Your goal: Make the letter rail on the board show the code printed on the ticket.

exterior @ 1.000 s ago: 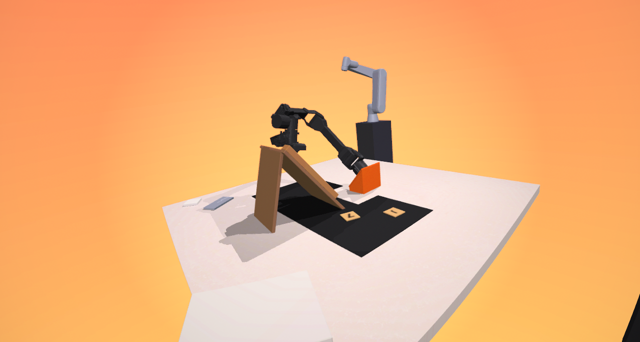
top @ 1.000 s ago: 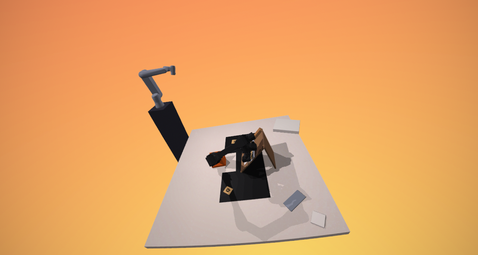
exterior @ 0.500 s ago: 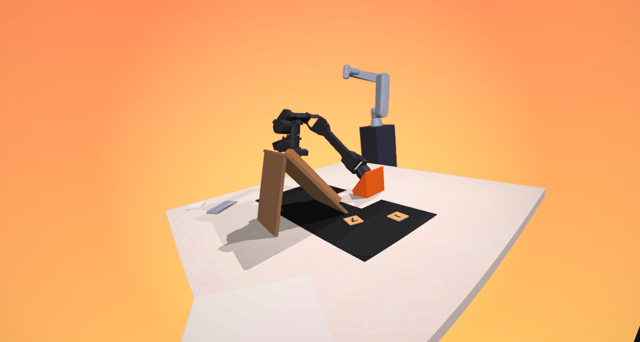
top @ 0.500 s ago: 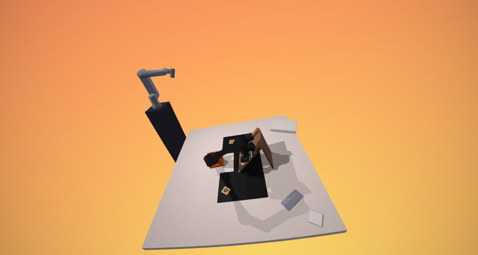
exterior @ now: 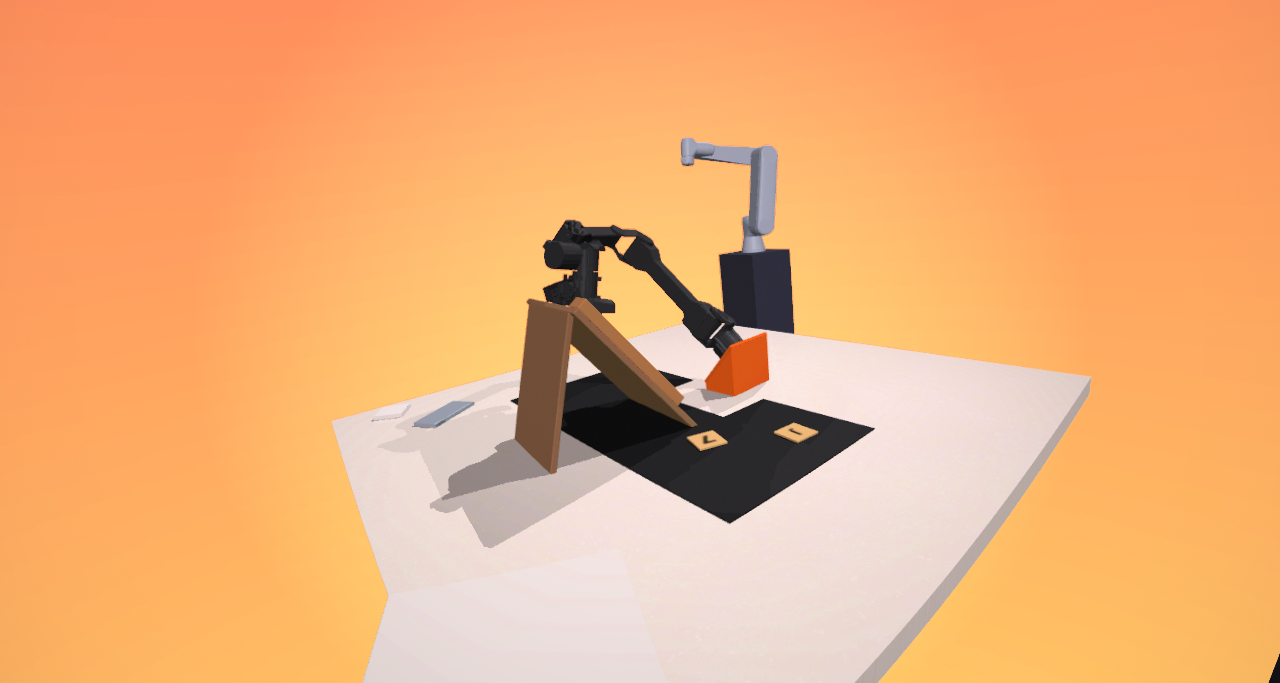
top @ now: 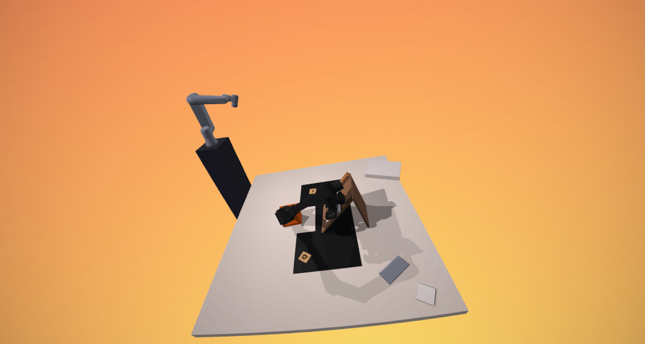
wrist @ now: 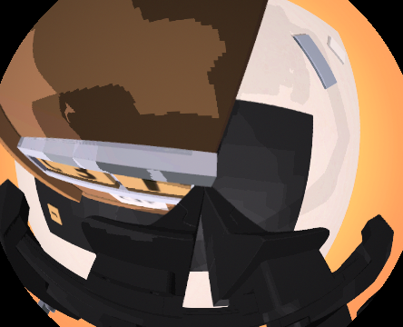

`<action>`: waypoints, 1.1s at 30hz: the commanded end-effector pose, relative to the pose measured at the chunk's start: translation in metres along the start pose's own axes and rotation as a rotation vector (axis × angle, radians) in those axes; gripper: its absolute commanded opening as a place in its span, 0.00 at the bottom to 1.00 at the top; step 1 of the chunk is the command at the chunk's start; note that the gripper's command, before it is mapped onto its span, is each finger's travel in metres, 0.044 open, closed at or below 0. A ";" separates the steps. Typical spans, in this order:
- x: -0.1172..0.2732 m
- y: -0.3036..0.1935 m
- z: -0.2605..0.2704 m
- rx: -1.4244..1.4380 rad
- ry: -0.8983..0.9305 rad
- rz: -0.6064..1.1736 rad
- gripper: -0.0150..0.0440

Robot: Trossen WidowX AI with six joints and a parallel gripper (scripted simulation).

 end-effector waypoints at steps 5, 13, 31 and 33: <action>0.001 0.000 0.003 0.005 -0.003 -0.002 0.25; 0.001 0.001 0.006 0.005 -0.003 -0.002 0.25; 0.001 0.003 0.012 0.005 -0.003 -0.002 0.25; 0.001 0.003 0.012 0.005 -0.003 -0.002 0.25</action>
Point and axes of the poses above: the point midway between the two fingers, 35 mm back from their tips, its own x axis back along the fingers, its own z axis across the jaws, y = z × x, the point moved 2 cm from there along x, back along the fingers, and after that the axes turned 15 degrees about x, right-handed, at the moved point
